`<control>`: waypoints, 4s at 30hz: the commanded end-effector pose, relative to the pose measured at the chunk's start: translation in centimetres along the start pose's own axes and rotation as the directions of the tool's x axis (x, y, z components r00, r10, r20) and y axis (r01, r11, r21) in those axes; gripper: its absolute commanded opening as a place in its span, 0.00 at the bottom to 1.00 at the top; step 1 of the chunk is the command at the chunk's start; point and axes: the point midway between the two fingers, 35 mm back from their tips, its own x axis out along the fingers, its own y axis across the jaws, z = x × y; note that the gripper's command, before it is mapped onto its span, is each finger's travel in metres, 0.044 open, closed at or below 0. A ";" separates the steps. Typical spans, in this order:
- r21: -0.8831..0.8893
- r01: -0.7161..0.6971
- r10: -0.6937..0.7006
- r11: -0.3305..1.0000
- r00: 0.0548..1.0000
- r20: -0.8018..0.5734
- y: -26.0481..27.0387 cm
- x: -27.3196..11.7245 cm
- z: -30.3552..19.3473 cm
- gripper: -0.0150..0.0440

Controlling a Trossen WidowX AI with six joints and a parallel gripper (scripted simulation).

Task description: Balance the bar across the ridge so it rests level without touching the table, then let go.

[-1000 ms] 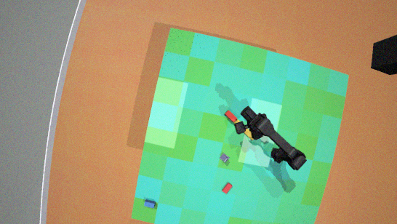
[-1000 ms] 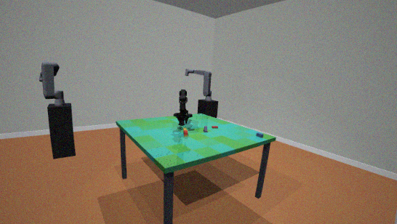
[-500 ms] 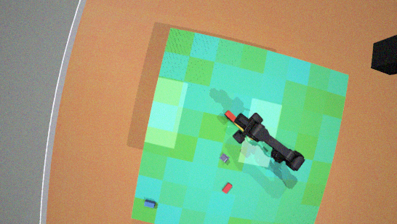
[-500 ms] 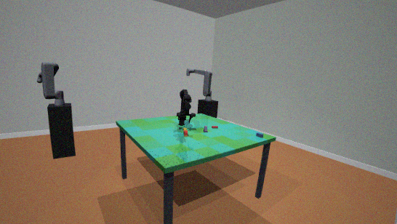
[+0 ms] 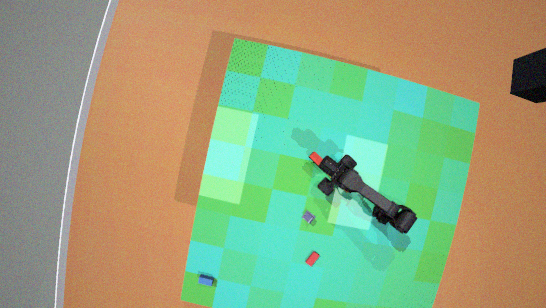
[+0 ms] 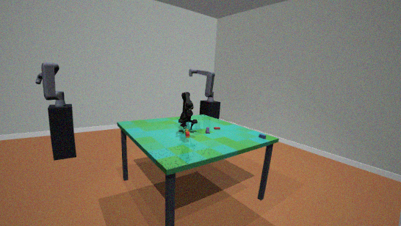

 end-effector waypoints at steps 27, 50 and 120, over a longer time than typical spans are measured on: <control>-0.004 -0.003 0.003 1.000 1.000 -0.003 0.1 4.1 0.1 0.79; 0.000 0.000 0.000 1.000 1.000 0.000 0.0 4.1 0.2 0.40; -0.031 0.006 -0.006 1.000 1.000 -0.001 -8.4 -7.0 1.6 0.25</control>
